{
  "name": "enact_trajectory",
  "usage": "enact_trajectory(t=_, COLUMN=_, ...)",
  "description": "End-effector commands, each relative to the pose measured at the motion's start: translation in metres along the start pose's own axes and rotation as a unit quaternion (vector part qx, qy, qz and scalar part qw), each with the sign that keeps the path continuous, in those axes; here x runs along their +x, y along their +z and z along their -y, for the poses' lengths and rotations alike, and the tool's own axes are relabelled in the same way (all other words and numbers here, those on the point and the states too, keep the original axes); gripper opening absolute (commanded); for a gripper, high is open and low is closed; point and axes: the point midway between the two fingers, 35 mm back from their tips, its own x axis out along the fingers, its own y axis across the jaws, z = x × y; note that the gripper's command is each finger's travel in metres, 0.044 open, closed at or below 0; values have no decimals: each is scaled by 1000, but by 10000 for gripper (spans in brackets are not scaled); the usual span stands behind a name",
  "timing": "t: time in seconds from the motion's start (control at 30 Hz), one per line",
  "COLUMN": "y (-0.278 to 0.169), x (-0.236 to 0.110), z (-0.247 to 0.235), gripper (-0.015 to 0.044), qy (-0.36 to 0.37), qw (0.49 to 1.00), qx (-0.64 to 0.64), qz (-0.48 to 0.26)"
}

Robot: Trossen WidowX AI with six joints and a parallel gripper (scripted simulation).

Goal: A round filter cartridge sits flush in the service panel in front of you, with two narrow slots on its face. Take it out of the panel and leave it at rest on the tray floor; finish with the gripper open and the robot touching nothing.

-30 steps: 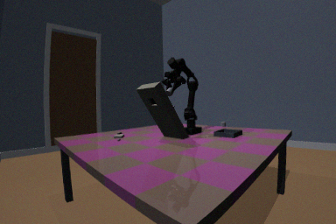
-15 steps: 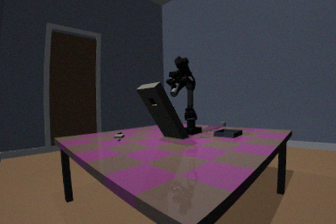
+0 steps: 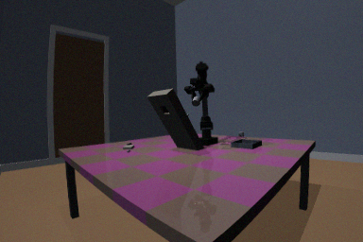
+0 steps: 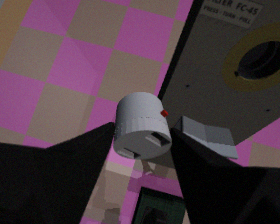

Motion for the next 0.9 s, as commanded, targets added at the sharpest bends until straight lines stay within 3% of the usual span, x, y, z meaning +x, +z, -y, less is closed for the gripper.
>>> enact_trajectory(t=0.0, y=-5, x=2, z=-21, gripper=0, qy=31, qw=998, qx=-52, qz=2)
enact_trajectory(t=0.4, y=-35, x=5, z=-88, gripper=0, qy=127, qw=967, qx=-219, qz=3)
enact_trajectory(t=0.87, y=-88, x=-3, z=-151, gripper=0, qy=228, qw=890, qx=-395, qz=12)
